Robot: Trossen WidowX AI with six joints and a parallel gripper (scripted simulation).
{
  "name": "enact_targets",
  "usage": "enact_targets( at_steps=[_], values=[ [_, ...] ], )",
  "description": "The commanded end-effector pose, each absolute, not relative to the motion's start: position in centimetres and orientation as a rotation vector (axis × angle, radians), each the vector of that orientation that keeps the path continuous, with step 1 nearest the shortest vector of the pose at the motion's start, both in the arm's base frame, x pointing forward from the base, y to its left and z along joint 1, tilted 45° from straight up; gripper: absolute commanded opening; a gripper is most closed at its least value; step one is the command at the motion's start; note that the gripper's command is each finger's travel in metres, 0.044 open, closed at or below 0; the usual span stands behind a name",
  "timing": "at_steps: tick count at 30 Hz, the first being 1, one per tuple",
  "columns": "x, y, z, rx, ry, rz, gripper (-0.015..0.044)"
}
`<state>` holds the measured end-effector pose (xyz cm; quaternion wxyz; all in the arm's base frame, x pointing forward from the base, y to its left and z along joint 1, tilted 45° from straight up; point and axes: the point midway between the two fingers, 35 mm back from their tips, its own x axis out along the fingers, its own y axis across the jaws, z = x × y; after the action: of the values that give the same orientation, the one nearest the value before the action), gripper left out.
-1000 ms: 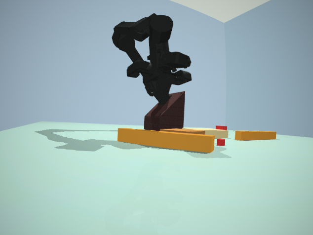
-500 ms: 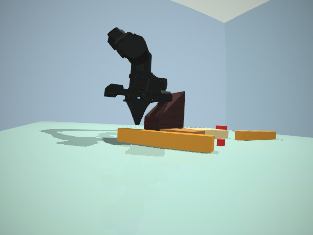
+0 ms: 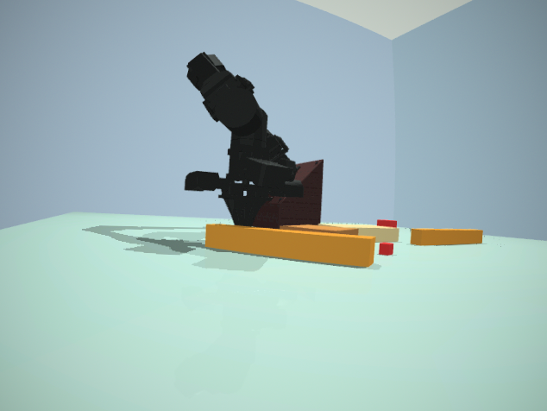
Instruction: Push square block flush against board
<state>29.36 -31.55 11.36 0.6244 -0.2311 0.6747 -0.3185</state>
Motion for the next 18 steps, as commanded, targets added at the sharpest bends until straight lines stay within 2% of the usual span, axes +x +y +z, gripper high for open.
enact_targets(
  at_steps=[1, 18],
  values=[
    [30.3, -31.6, 11.5, -0.531, 1.538, -0.734, 0.0],
    [33.1, -31.7, 11.1, -0.529, 1.537, -0.734, 0.0]
  ],
)
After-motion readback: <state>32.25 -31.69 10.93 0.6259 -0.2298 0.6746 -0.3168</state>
